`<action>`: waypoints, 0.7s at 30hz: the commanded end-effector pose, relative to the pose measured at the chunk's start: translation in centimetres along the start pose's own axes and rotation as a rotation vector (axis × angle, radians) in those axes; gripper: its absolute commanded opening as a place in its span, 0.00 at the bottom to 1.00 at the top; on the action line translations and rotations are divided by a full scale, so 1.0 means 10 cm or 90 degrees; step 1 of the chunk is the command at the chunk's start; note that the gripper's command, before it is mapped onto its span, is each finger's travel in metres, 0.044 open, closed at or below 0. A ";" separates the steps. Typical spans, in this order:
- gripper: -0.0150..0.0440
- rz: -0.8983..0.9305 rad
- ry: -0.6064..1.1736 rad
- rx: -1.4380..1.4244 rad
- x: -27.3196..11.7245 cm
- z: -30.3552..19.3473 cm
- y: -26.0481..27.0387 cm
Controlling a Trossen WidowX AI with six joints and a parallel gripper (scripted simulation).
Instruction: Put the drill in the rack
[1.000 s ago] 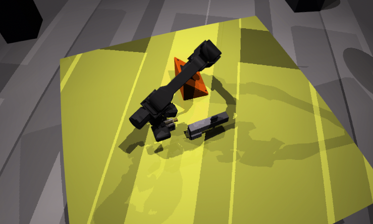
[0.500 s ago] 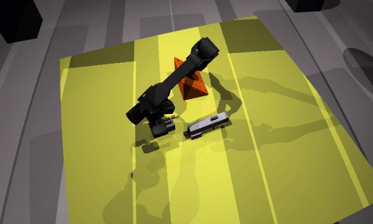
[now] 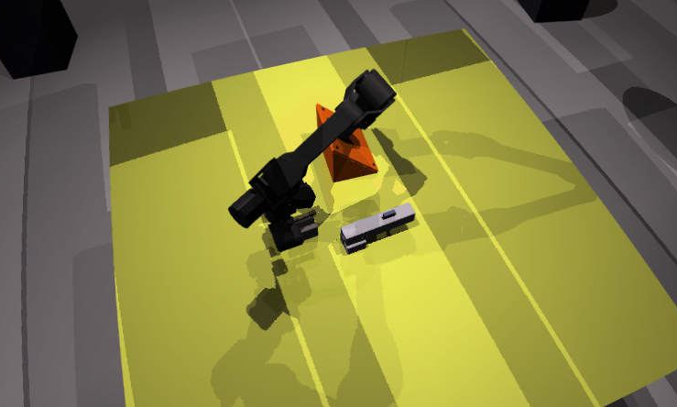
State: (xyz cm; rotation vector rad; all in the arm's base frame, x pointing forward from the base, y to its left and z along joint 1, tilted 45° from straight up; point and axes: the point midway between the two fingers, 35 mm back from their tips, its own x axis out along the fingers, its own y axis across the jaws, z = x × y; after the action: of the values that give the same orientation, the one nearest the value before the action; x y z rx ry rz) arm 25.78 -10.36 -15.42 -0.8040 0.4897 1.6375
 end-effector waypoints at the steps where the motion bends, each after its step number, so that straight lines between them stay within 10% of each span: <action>1: 0.25 -0.001 -0.005 0.005 0.08 0.02 0.01; 21: 0.25 -0.001 -0.006 0.005 0.28 0.02 0.02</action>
State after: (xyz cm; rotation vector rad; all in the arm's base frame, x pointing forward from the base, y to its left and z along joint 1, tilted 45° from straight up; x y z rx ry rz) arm 25.45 -8.74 -17.05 -0.8008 0.4887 1.6383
